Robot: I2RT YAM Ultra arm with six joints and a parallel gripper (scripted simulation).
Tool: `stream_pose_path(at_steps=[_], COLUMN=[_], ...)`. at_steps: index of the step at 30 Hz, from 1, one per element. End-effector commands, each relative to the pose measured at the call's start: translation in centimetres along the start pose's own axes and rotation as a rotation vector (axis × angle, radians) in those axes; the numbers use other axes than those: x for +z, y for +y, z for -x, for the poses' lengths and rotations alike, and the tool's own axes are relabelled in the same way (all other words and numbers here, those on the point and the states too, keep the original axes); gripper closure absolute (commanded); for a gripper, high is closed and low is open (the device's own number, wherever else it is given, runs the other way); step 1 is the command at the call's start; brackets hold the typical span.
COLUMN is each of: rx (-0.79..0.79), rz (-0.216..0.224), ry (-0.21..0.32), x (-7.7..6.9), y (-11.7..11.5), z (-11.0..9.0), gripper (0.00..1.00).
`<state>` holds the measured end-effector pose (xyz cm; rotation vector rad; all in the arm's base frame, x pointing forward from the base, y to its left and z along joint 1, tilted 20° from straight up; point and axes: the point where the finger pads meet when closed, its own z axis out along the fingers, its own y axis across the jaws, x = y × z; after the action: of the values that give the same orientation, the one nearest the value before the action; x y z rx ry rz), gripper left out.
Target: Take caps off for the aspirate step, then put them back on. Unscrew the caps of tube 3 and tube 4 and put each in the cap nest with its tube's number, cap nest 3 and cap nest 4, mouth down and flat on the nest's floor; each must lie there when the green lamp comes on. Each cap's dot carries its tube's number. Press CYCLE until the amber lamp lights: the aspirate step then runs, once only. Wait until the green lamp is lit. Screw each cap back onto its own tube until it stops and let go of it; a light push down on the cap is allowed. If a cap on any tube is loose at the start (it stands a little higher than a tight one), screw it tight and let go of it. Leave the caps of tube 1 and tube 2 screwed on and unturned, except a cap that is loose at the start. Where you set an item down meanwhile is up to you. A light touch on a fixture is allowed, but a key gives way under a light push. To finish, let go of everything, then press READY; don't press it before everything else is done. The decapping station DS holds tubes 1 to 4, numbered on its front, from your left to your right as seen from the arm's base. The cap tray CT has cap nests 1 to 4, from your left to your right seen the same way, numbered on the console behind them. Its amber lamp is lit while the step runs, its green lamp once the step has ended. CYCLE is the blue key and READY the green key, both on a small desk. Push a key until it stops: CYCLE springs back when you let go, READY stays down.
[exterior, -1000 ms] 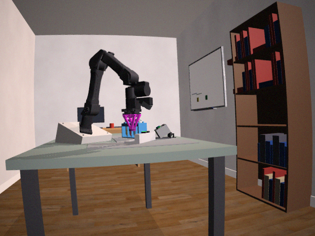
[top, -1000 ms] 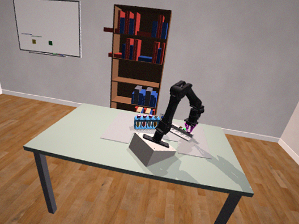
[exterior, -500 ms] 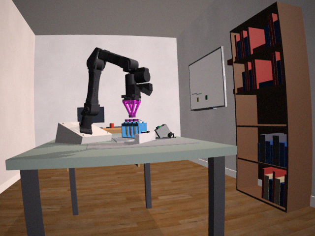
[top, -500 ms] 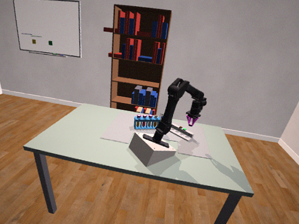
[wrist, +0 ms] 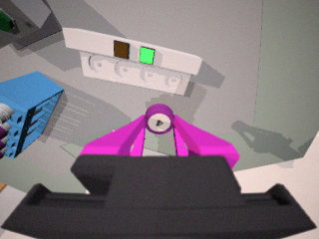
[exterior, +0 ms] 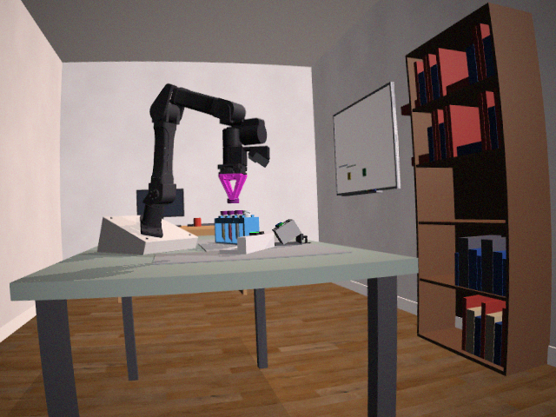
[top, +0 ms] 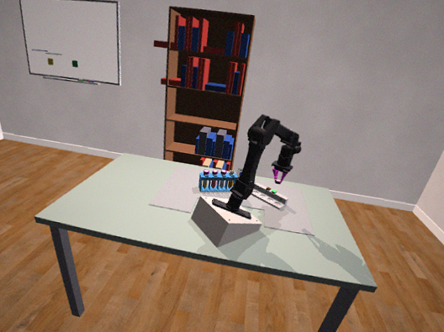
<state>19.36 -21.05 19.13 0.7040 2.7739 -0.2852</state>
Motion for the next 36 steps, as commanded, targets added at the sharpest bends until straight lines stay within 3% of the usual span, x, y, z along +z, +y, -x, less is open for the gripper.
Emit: stream_pose_path(at_steps=[1,12,14,16,20,31,33,36], rx=[-0.213,-0.948,-1.046,-1.046,-1.367,-1.384,-1.384,-1.384], rz=[-0.021,-0.025,-0.027,-0.027,-0.029,-0.026,-0.026,-0.025], ry=[-0.025,-0.017,-0.017,-0.017,-0.013,-0.014,-0.014,-0.014], x=[-0.8,-0.7,-0.7,-0.7,-0.6,-0.5,-0.5,-0.4], y=[1.4,8.9,9.7,9.7,13.0,22.2,22.2,24.7], z=[0.1,-0.5,-0.6,-0.6,-0.9,-1.6,-1.6,-1.8], gripper=[1.00,1.00,1.00,1.00,1.00,1.00,1.00,1.00])
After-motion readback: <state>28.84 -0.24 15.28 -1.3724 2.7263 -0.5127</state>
